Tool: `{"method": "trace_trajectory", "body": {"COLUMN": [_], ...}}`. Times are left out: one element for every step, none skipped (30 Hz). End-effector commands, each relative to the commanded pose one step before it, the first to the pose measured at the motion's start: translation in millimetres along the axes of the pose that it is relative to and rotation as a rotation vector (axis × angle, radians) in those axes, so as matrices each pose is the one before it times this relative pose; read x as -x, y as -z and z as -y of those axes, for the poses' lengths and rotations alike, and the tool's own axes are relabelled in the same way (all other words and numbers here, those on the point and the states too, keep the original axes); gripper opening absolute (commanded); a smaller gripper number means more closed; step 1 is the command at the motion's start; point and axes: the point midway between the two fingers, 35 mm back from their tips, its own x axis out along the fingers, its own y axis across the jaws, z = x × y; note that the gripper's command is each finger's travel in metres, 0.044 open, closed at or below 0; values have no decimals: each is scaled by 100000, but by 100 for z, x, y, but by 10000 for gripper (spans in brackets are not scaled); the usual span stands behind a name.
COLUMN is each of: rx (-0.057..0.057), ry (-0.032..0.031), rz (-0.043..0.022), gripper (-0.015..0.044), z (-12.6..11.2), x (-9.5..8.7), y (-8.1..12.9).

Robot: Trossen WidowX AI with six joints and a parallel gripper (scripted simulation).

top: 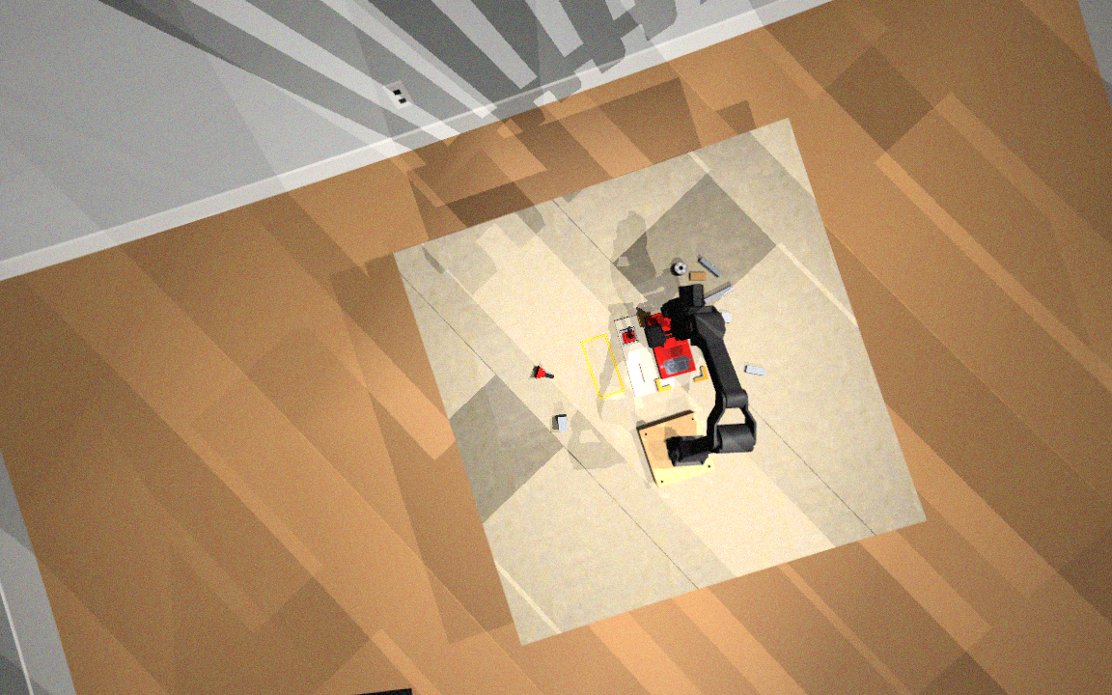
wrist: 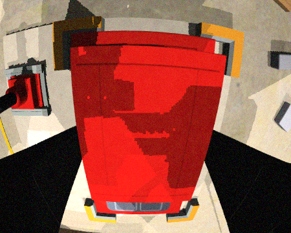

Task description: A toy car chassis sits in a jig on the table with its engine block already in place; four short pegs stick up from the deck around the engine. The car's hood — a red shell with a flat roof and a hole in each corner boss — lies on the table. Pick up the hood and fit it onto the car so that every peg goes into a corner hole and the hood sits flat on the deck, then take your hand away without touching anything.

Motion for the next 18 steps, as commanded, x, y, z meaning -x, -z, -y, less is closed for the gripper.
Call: {"method": "trace_trajectory", "body": {"rx": [559,0,0,0,0,0,0,0,0,0,0,0,0,0,0,0,0,0], "ry": [-329,0,0,0,0,0,0,0,0,0,0,0,0,0,0,0,0,0], "rz": [-9,0,0,0,0,0,0,0,0,0,0,0,0,0,0,0,0,0], "gripper": [0,0,0,0,0,0,0,0,0,0,0,0,0,0,0,0,0,0], "z": [-40,0,0,0,0,0,0,0,0,-1,-1,-1,-1,-1,-1,-1,-1,-1], "x": [-202,-46,-46,-46,-46,-46,-46,-46,-46,-45,-45,-45,-45,-45,-45,-45,-45,-45], "y": [-7,-1,-1,-1,-1,-1,-1,-1,-1,0,0,0,0,0,0,0,0,0]}}
